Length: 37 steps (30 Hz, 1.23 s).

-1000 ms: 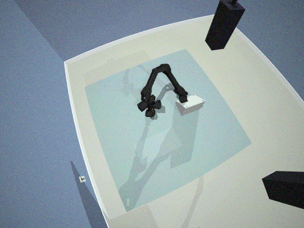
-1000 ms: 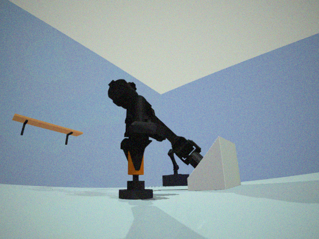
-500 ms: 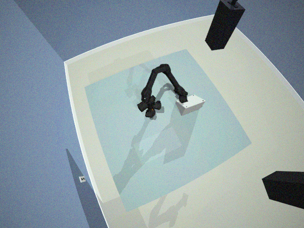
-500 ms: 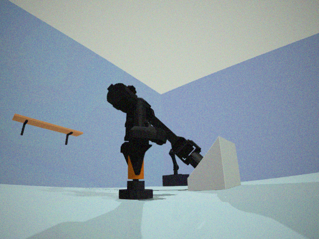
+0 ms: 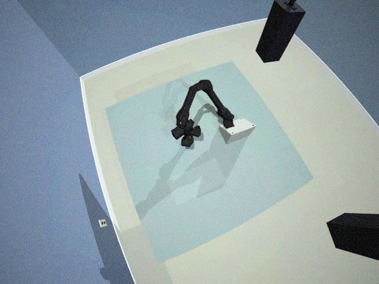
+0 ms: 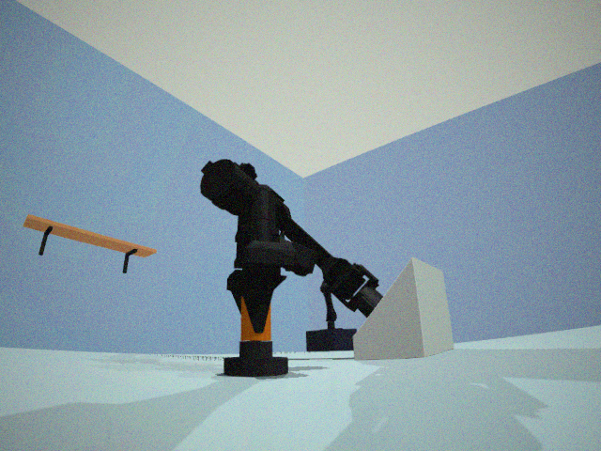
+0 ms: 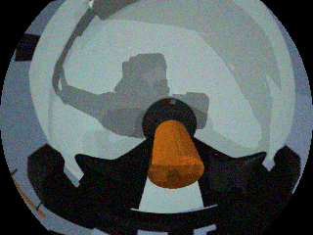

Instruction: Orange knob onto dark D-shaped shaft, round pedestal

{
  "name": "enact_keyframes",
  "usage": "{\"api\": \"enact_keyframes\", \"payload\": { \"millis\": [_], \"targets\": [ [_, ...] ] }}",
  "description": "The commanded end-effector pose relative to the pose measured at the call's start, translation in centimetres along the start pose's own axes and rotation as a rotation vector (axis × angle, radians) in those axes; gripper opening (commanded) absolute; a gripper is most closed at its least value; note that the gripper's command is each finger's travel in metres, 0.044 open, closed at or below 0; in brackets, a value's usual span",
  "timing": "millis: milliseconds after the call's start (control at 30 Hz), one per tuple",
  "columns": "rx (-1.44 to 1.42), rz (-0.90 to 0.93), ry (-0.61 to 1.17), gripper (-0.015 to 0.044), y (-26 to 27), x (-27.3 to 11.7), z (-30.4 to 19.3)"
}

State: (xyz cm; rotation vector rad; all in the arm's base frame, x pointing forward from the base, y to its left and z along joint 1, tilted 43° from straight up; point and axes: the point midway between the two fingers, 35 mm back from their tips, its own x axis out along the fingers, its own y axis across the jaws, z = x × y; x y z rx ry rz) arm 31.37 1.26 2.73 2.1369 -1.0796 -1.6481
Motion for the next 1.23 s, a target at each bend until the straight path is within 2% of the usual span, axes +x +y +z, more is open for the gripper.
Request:
{"api": "enact_keyframes", "payload": {
  "millis": [0,400,600,833,1200],
  "targets": [
    [0.001,0.0,0.0,0.0131,0.0,0.0,0.0],
    [0.001,0.0,0.0,0.044,0.0,0.0,0.0],
    [0.0,-0.001,0.0,0.044,0.0,-0.3,0.0],
    [-0.001,-0.003,-0.002,0.044,-0.1,-9.3,0.0],
    [-0.001,-0.003,-0.002,0.044,-0.4,-9.6,-0.2]
  ]
}}
